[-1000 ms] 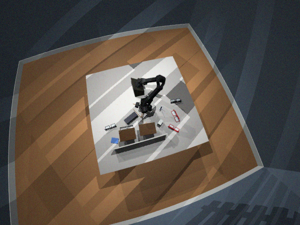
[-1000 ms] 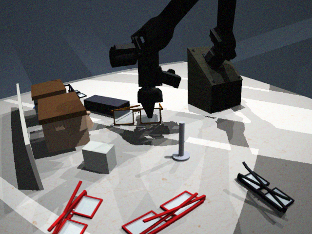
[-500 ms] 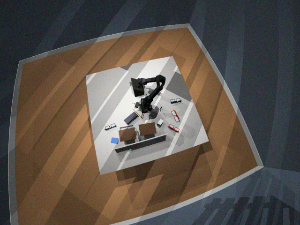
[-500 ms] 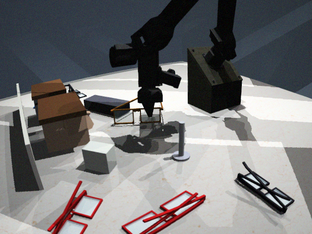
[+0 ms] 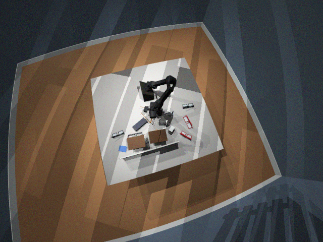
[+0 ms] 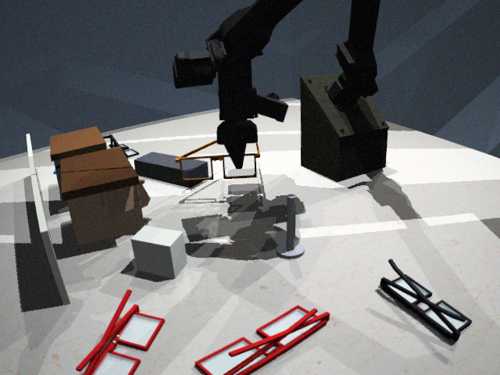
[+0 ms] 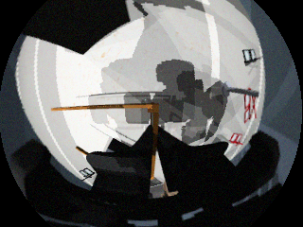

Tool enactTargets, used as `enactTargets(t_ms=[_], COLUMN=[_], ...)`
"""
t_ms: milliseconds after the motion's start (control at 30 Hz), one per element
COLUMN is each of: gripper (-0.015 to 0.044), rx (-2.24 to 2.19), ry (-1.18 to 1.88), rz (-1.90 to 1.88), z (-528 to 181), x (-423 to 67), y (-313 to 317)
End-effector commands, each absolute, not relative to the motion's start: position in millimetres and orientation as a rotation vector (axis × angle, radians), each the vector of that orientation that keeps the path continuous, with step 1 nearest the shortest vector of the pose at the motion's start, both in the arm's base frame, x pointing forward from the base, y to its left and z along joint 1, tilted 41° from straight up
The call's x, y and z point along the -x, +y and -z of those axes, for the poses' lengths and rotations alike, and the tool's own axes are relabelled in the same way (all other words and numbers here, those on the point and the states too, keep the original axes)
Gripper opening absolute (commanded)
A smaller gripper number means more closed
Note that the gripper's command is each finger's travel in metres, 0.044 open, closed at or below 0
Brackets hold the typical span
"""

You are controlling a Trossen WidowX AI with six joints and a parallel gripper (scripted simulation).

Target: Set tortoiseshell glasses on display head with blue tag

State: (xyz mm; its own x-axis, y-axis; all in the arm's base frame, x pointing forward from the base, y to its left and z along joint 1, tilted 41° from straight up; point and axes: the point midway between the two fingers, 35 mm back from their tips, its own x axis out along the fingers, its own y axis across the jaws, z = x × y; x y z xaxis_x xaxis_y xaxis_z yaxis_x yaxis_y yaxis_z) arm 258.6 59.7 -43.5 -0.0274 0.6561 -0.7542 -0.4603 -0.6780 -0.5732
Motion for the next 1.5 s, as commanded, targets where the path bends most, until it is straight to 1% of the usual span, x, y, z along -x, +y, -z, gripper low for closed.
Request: enactTargets(t_ms=[0,233,500,1000,1467], gripper=[0.0,0.0,0.0,0.0,0.0], rx=[1.489,1.484,1.49,1.641,1.757], ry=[-0.223,-0.229,-0.23,-0.357,-0.532], rz=[-1.797,-1.798,-1.801,-1.841,-1.839], z=[23.7,-4.5,-8.1,-59.6,-117.1], x=[-262.9,-260.6,-262.2,-279.3,-268.9], y=[42.0,14.9,16.2,78.5,146.2])
